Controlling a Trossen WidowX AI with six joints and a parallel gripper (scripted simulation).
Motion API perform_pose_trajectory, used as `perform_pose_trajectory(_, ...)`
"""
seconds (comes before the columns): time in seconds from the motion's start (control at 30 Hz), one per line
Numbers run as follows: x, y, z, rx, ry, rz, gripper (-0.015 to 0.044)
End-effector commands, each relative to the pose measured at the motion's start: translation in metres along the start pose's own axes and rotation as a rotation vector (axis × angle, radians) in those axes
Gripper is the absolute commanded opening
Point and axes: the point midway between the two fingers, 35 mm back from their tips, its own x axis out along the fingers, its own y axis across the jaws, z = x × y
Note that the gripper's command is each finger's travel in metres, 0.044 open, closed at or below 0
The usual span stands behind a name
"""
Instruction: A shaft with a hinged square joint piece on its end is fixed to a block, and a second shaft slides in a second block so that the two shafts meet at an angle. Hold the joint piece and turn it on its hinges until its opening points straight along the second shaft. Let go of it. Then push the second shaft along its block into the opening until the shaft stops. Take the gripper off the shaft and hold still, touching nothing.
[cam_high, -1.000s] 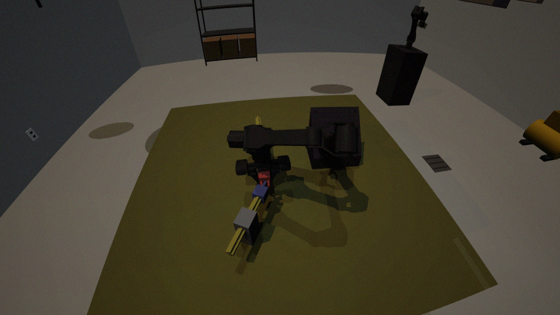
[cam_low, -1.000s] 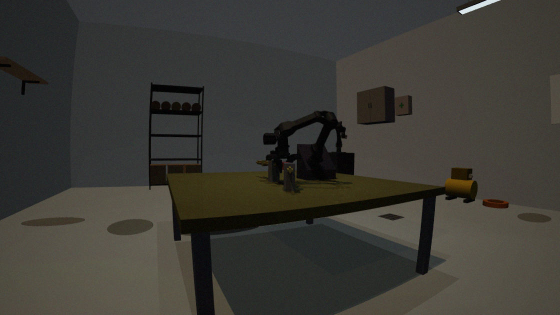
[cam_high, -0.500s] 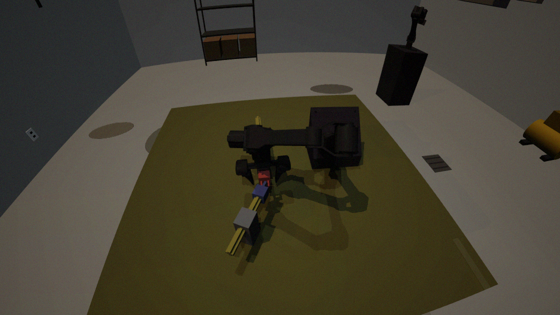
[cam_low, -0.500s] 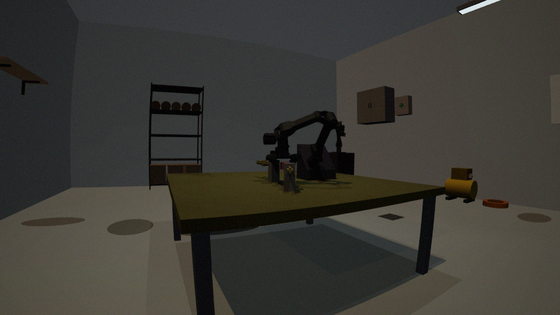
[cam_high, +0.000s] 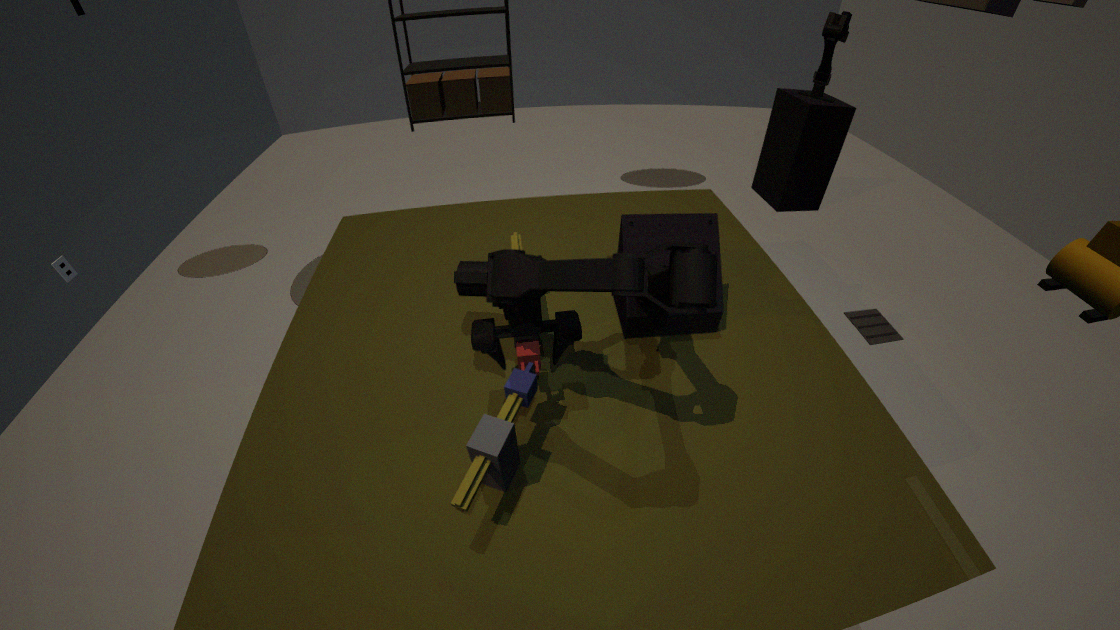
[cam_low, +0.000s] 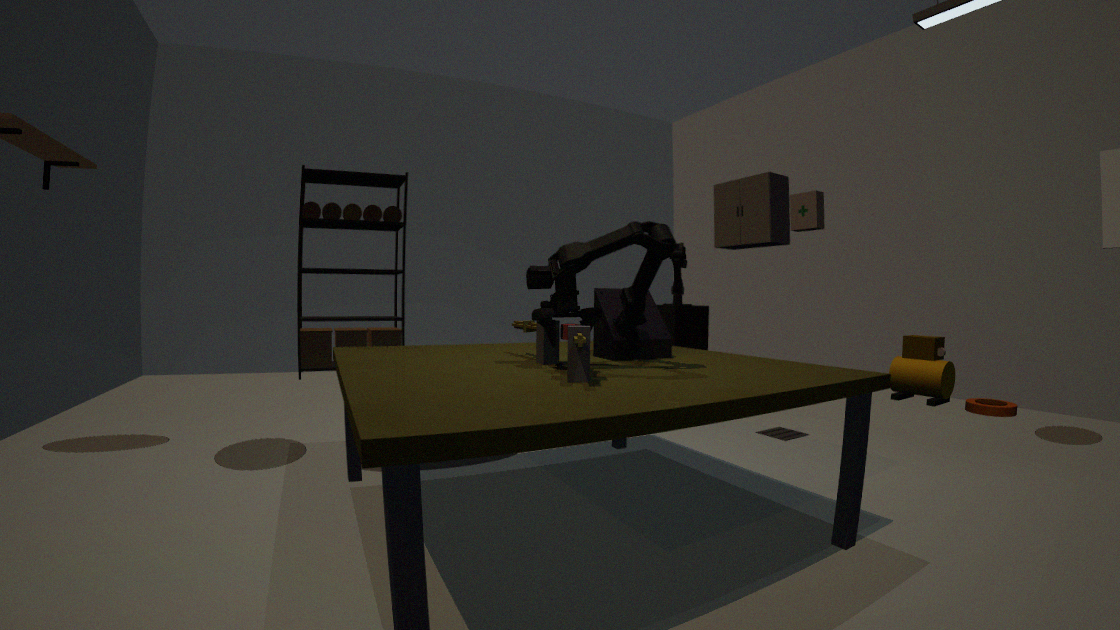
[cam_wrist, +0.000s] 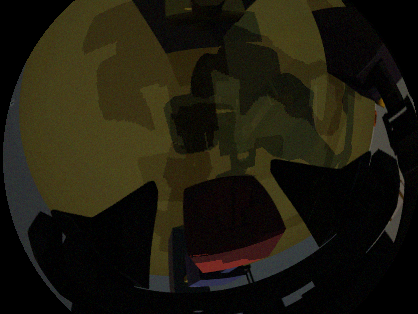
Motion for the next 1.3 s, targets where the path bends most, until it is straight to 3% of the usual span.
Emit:
perform_pose_trajectory(0.0, -0.005, 0.0, -0.002, 0.0, -0.07, -0.005, 0.044)
perform_pose_trajectory(0.3, -0.027, 0.0, -0.009, -0.001, -0.335, 0.01, 0.044)
perform_pose_trajectory(0.67, -0.03, 0.0, -0.009, -0.023, -0.338, 0.011, 0.044)
perform_pose_trajectory(1.27, -0.099, 0.003, -0.013, -0.623, -0.318, 0.008, 0.044)
